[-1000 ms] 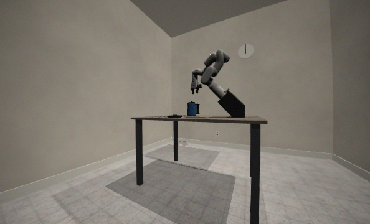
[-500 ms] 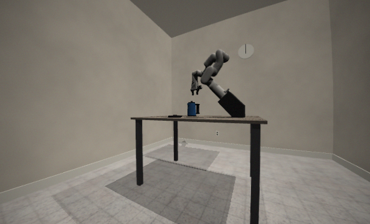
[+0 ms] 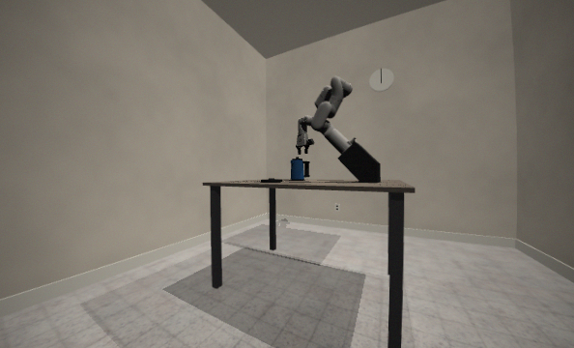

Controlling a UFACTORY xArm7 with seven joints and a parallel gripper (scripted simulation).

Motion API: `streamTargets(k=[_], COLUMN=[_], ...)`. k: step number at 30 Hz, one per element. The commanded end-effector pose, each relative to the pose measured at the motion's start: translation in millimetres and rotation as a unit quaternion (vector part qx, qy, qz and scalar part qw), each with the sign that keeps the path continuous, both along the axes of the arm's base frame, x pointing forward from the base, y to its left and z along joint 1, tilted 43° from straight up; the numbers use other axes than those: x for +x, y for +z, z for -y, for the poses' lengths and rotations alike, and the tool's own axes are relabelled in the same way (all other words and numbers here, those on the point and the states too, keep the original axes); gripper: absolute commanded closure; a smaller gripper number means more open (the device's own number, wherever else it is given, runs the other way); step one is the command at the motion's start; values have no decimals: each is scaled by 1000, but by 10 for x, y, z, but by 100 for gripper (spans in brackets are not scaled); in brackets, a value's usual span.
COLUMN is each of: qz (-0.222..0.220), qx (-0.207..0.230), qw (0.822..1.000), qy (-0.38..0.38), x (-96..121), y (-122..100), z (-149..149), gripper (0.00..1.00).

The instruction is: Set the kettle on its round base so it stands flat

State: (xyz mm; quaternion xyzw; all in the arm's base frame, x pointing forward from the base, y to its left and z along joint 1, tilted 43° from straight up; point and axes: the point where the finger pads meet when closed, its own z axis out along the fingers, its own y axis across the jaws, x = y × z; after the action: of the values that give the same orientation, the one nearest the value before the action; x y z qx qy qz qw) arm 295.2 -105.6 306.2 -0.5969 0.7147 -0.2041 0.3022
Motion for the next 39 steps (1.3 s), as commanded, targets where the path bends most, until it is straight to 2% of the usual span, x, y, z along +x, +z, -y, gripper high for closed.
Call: streamTargets(k=[1, 15, 39], qz=[2, 2, 2], qx=[-1, -1, -1], qw=[1000, 1000, 1000], qy=[-1, -1, -1], x=[178, 374, 385], y=[-135, -345, -358], z=[8, -11, -13], gripper=[19, 19, 19])
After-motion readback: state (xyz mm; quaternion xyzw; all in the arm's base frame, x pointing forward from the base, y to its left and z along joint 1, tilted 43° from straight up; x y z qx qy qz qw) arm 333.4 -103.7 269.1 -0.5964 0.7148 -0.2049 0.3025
